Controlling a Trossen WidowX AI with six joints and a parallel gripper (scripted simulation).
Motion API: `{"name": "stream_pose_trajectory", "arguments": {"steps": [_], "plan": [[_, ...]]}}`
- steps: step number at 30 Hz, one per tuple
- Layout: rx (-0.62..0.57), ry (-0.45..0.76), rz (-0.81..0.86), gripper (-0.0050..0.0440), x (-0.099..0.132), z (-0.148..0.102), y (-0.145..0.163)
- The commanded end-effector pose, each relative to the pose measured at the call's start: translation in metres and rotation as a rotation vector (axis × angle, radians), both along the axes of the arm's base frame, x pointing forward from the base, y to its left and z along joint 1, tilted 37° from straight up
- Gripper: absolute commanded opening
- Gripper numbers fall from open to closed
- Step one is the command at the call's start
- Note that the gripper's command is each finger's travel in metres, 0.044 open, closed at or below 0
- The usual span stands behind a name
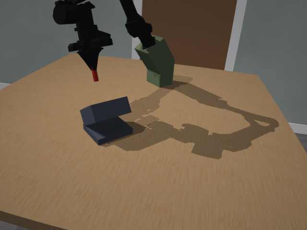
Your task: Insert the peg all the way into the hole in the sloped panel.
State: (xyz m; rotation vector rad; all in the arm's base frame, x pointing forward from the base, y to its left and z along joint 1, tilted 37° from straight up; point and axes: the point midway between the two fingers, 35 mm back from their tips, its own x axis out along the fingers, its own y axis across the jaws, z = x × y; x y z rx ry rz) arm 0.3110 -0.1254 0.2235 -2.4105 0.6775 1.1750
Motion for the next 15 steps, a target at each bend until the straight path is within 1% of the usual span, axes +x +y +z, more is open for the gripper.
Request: {"name": "stream_pose_trajectory", "arguments": {"steps": [1, 15], "plan": [[0.014, -0.053, 0.0, 0.0, -0.0032, 0.0102, 0.0006], [0.083, -0.126, 0.009, 0.0, -0.0034, 0.0122, 0.0002]]}}
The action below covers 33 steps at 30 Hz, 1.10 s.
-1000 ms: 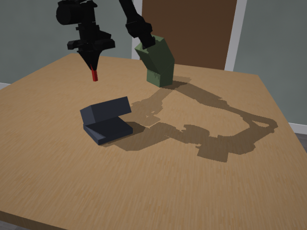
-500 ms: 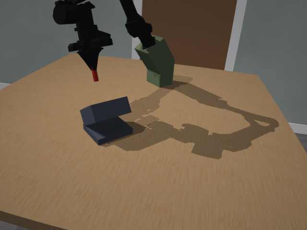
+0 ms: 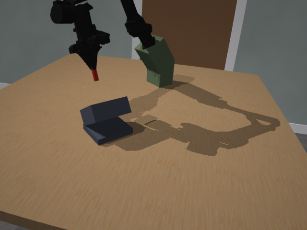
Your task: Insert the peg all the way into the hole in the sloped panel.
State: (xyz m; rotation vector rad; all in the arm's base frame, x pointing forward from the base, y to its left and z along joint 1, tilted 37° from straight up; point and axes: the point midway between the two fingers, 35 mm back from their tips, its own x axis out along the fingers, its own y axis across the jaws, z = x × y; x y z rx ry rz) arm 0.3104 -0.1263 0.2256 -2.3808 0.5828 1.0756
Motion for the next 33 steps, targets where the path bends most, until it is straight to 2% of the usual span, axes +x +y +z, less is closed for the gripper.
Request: {"name": "stream_pose_trajectory", "arguments": {"steps": [1, 33], "plan": [[0.002, -0.044, 0.0, 0.0, -0.002, 0.01, 0.001], [0.11, -0.176, 0.027, 0.0, 0.036, -0.015, 0.0]]}}
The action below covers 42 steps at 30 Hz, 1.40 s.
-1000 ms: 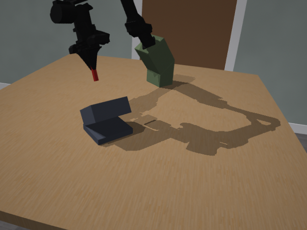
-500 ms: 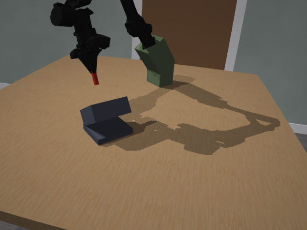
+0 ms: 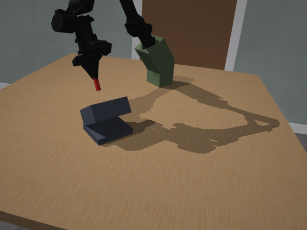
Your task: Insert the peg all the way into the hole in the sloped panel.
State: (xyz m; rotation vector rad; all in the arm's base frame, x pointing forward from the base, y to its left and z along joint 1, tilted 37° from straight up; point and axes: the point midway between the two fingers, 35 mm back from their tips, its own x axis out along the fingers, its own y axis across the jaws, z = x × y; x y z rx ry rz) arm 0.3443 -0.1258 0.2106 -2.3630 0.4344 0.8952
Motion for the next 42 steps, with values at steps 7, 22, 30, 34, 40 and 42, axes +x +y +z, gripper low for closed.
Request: {"name": "stream_pose_trajectory", "arguments": {"steps": [7, 22, 30, 34, 40, 42], "plan": [[0.022, -0.034, 0.006, 0.0, 0.004, -0.004, -0.003], [0.024, -0.037, 0.007, 0.0, 0.014, -0.011, -0.005], [0.024, -0.037, 0.007, 0.0, 0.02, -0.018, -0.006], [0.024, -0.037, 0.007, 0.0, 0.022, -0.021, -0.006], [0.024, -0.037, 0.007, 0.0, 0.023, -0.023, -0.006], [0.024, -0.037, 0.007, 0.0, 0.023, -0.023, -0.006]]}}
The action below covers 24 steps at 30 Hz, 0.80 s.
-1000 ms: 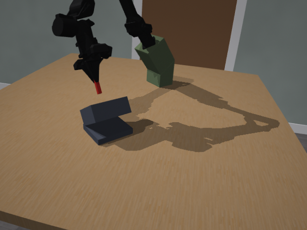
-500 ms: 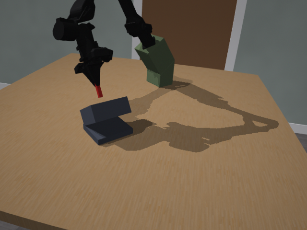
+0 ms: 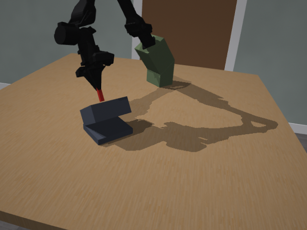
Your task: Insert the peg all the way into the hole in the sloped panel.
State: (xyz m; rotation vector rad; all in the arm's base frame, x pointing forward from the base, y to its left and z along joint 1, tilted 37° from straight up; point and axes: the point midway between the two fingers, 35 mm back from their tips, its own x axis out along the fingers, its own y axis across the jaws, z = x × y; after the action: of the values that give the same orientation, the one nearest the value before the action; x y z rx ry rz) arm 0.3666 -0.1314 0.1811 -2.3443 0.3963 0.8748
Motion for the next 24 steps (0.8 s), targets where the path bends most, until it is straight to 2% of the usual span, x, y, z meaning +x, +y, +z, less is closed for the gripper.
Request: {"name": "stream_pose_trajectory", "arguments": {"steps": [1, 24], "plan": [[-0.009, -0.016, -0.004, 0.0, 0.001, 0.0067, -0.0007], [-0.009, -0.016, -0.004, 0.0, -0.0031, 0.0111, 0.0]]}}
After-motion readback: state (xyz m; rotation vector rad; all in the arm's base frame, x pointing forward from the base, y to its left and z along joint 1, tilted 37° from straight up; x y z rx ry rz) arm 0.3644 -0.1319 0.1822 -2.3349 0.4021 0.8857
